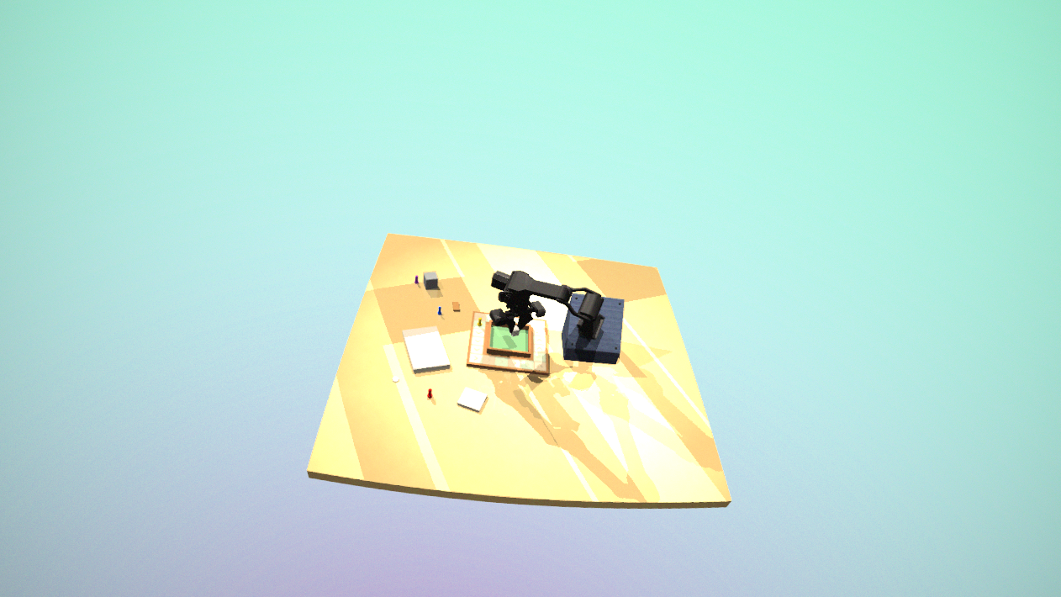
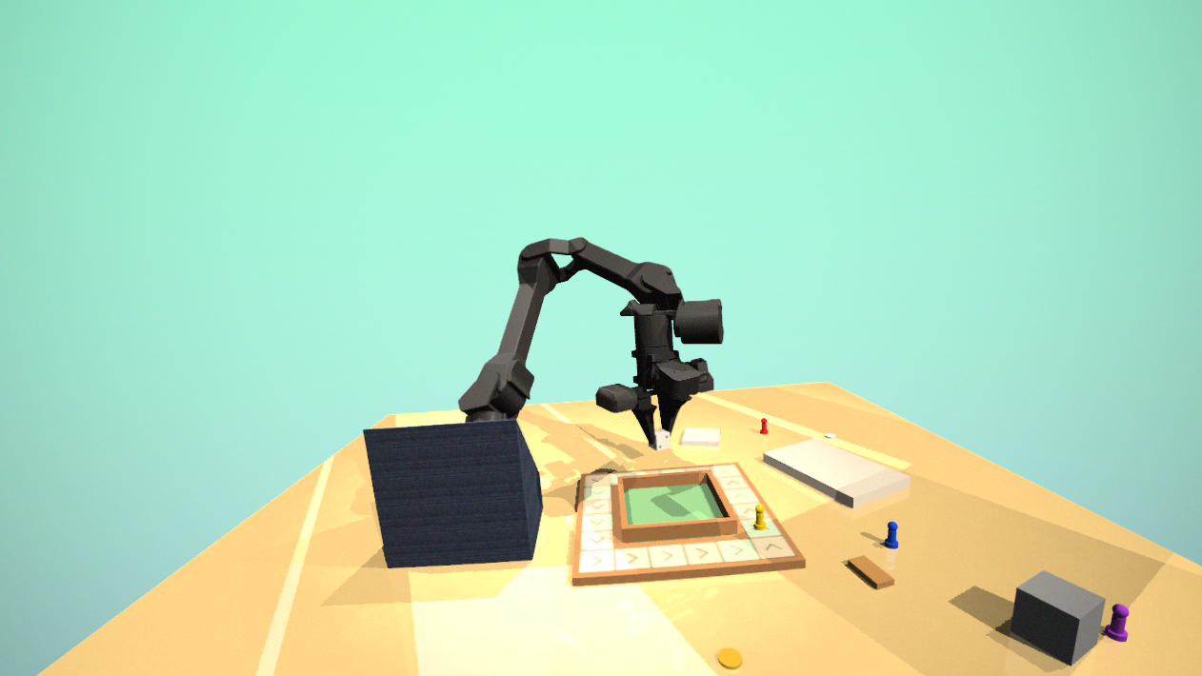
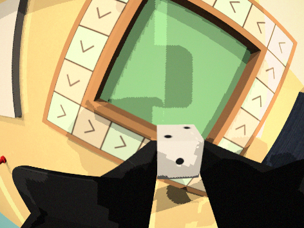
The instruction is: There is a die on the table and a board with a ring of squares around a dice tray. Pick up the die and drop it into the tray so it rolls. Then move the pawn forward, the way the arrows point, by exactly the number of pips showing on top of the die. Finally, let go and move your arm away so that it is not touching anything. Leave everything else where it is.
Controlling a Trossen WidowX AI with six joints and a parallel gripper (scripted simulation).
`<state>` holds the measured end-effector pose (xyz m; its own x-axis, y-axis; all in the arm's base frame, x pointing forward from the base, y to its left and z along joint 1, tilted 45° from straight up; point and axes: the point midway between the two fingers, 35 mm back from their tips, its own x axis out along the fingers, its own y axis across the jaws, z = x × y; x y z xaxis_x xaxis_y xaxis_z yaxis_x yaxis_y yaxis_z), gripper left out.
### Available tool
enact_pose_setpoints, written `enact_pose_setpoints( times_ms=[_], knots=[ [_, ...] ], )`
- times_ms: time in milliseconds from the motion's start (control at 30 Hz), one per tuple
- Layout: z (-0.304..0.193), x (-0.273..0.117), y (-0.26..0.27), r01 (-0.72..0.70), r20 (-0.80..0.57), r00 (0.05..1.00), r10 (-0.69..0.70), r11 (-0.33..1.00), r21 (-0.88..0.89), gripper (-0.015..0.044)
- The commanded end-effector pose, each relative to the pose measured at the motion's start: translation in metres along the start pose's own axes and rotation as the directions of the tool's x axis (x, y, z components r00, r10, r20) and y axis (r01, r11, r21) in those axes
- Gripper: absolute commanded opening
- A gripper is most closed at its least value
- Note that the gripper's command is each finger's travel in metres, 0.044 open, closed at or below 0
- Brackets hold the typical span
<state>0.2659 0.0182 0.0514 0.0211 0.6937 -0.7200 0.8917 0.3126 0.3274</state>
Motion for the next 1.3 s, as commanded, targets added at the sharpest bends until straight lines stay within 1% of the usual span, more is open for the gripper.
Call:
enact_pose_setpoints(
  times_ms=[0,300,567,733,900,1067,1267],
  knots=[
    [0.016,0.003,-0.003,0.0,0.004,1.0,0.0,0.99,0.138,0.0],
    [0.045,0.012,-0.015,-0.002,-0.003,1.0,0.003,0.904,0.428,0.0],
    [0.047,0.013,-0.017,0.009,0.009,1.0,-0.015,0.894,0.449,0.0],
    [0.045,0.02,-0.022,0.072,0.113,0.984,-0.138,0.887,0.456,0.0],
    [0.045,0.024,-0.026,0.105,0.237,0.942,-0.239,0.878,0.467,0.0],
    [0.045,0.027,-0.028,0.106,0.369,0.877,-0.308,0.873,0.476,0.0],
    [0.046,0.028,-0.028,0.067,0.529,0.775,-0.345,0.878,0.473,0.0]
  ],
)
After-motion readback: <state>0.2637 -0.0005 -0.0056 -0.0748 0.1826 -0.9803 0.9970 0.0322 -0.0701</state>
